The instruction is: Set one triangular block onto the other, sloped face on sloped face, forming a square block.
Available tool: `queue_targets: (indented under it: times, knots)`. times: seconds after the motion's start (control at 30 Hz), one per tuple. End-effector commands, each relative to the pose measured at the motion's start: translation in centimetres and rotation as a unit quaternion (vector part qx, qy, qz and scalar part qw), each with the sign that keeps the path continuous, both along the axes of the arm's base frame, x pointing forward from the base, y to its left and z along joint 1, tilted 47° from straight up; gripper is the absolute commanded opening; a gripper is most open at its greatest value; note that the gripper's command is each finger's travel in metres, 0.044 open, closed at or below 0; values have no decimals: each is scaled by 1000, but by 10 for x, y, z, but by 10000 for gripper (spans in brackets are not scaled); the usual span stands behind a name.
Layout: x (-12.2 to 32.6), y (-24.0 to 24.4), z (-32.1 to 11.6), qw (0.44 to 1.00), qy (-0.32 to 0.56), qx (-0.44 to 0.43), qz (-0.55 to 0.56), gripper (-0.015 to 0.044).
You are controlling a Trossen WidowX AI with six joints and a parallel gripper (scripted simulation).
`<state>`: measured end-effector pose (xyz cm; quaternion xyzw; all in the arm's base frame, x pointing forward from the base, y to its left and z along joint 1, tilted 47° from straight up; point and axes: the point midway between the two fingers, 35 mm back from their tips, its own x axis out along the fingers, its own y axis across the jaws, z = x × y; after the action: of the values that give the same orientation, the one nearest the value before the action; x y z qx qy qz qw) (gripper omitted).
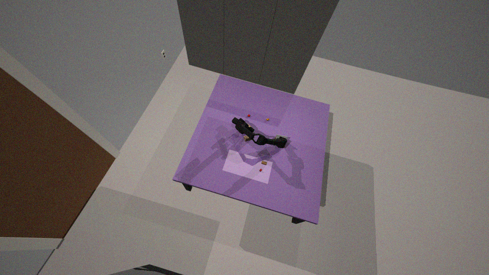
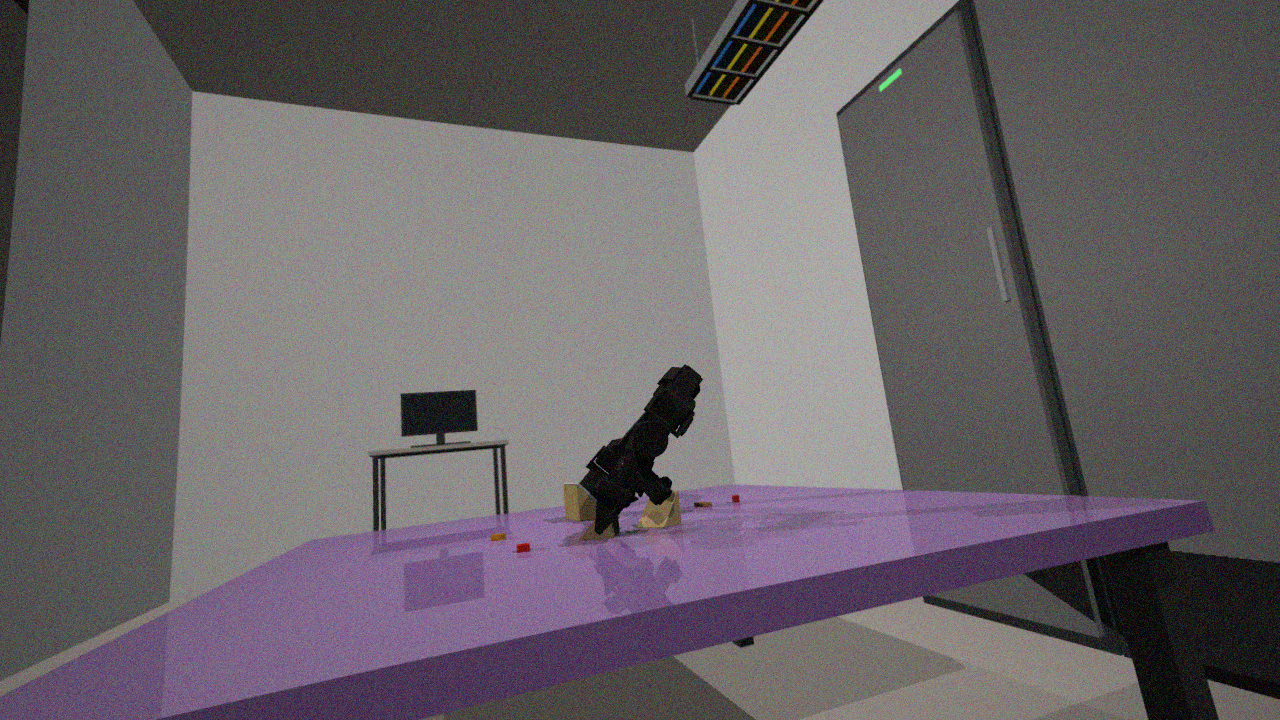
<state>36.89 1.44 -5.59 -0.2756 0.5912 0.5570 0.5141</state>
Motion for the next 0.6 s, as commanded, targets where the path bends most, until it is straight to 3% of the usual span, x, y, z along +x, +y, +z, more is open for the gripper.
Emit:
queue_targets:
  times: [0.0, 0.27, 0.57]
  knots:
    - [1, -2, 2, 1000, -3, -1, 0, 0]
    - [0, -1, 0, 1000, -1, 6, -2, 0]
    - [-4, -17, 1, 992, -28, 110, -46, 0]
